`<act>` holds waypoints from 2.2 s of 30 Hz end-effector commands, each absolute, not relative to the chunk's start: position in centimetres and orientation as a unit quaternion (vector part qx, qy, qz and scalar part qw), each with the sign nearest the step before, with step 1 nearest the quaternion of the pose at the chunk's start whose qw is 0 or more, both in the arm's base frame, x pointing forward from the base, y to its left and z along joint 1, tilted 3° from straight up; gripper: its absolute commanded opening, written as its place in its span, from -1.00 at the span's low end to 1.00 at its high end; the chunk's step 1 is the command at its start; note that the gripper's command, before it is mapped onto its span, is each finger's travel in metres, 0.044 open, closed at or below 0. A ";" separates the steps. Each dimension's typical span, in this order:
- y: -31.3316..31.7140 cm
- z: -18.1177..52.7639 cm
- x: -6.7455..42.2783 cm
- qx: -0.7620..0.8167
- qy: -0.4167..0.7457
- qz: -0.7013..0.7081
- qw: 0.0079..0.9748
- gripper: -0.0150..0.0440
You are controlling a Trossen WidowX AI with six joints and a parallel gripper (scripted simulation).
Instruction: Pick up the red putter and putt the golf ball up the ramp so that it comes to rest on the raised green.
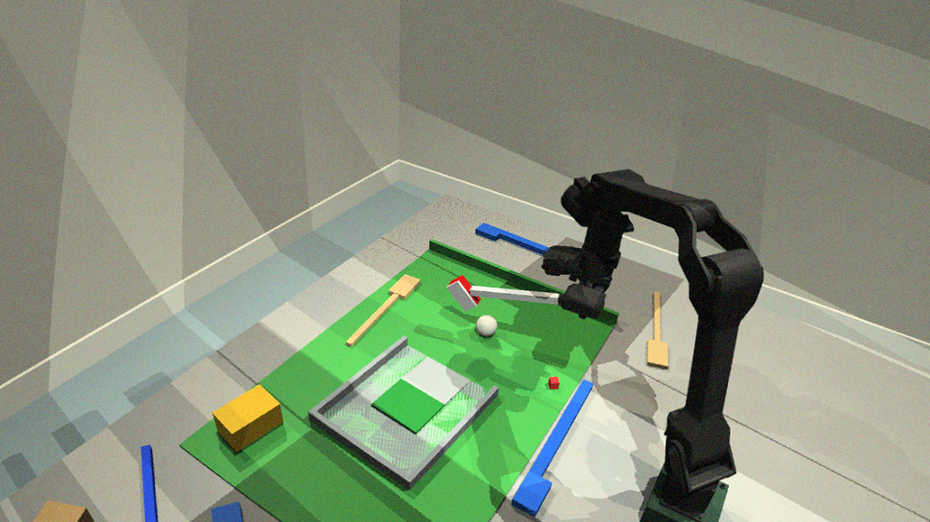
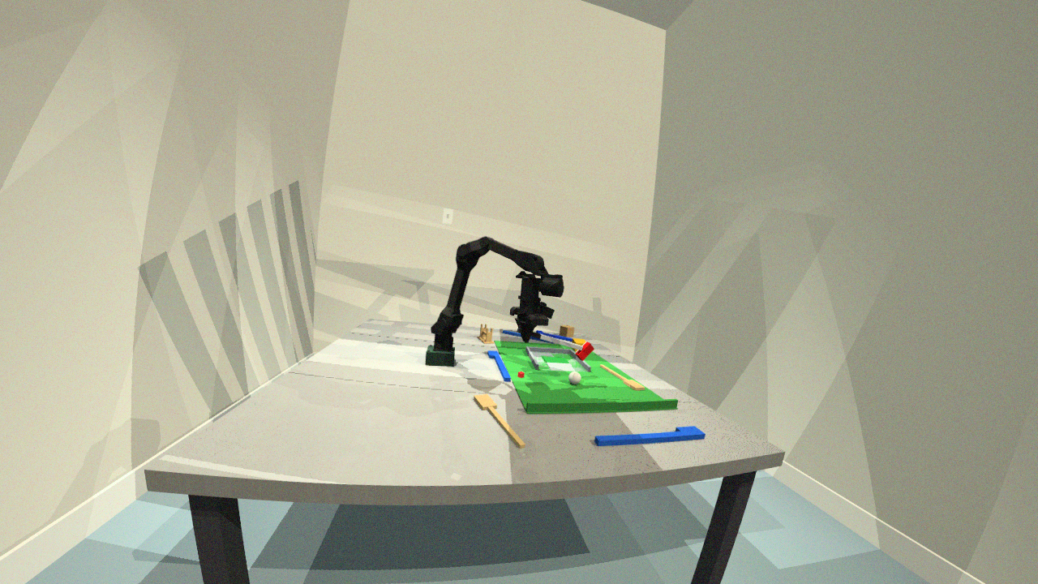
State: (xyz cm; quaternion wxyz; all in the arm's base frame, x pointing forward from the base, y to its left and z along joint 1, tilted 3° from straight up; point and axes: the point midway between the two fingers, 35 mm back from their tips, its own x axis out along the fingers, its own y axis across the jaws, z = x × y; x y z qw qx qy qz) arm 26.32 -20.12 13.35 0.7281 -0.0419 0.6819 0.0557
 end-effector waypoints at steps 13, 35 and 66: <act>-24.9 12.9 22.8 0.031 0.695 -0.021 0.718 -0.49; -24.8 8.2 22.9 0.031 0.695 -0.021 0.718 -0.49; -26.6 6.5 22.8 0.030 0.695 -0.021 0.718 -0.49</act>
